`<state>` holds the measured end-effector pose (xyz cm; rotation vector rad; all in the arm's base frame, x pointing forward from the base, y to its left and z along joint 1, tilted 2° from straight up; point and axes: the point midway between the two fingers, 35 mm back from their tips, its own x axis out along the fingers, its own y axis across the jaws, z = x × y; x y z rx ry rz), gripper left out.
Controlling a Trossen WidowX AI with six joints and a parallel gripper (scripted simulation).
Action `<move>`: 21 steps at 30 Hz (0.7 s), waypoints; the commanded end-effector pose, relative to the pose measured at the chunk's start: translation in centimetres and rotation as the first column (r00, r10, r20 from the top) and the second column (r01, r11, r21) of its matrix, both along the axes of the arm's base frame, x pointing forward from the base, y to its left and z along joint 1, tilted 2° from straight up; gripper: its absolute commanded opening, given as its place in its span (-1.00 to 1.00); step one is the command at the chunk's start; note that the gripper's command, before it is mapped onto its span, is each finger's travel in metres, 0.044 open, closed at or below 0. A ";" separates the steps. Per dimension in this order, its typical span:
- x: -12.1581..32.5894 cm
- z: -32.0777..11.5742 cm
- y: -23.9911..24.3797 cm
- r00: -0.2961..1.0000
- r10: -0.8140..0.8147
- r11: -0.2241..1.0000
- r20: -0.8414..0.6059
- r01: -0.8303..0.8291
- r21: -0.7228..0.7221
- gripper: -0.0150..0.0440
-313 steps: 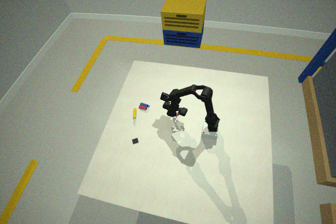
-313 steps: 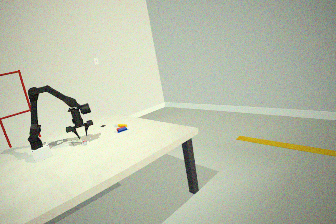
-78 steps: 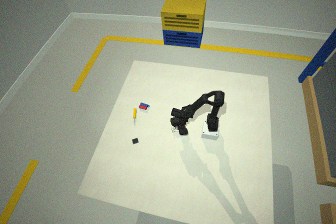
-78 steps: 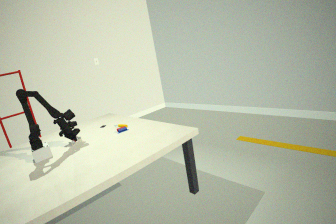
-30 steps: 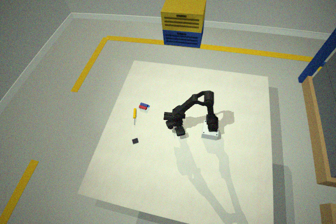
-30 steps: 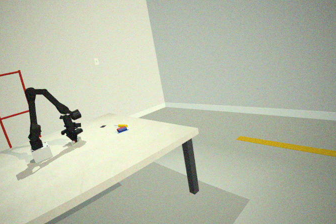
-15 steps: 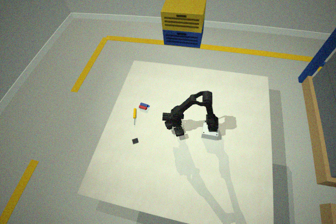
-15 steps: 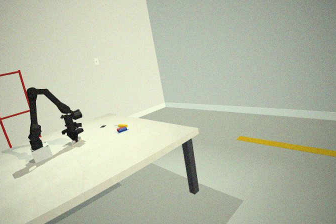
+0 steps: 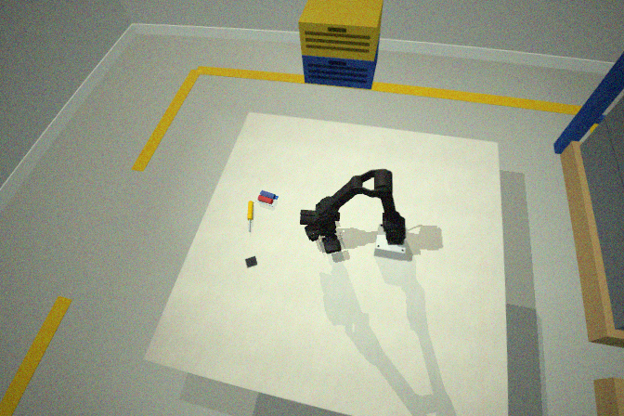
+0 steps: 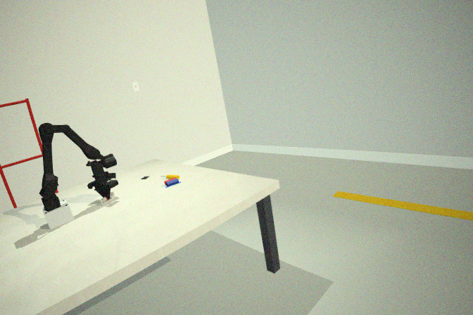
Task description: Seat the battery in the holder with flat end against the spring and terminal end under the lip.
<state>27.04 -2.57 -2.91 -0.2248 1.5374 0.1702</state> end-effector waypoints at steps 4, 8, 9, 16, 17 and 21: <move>0.1 0.0 0.0 1.000 -0.002 1.000 0.002 0.002 0.000 -0.04; 0.1 0.1 0.0 1.000 -0.002 1.000 0.002 0.002 0.000 0.13; 0.1 0.1 0.0 1.000 -0.002 1.000 0.002 0.002 0.000 0.13; 0.0 1.3 0.0 1.000 -0.001 1.000 0.000 0.001 0.001 0.13; 0.0 1.5 0.0 1.000 -0.001 1.000 0.000 0.001 0.001 0.13; -0.2 1.4 0.0 1.000 0.000 1.000 -0.006 0.000 0.000 0.22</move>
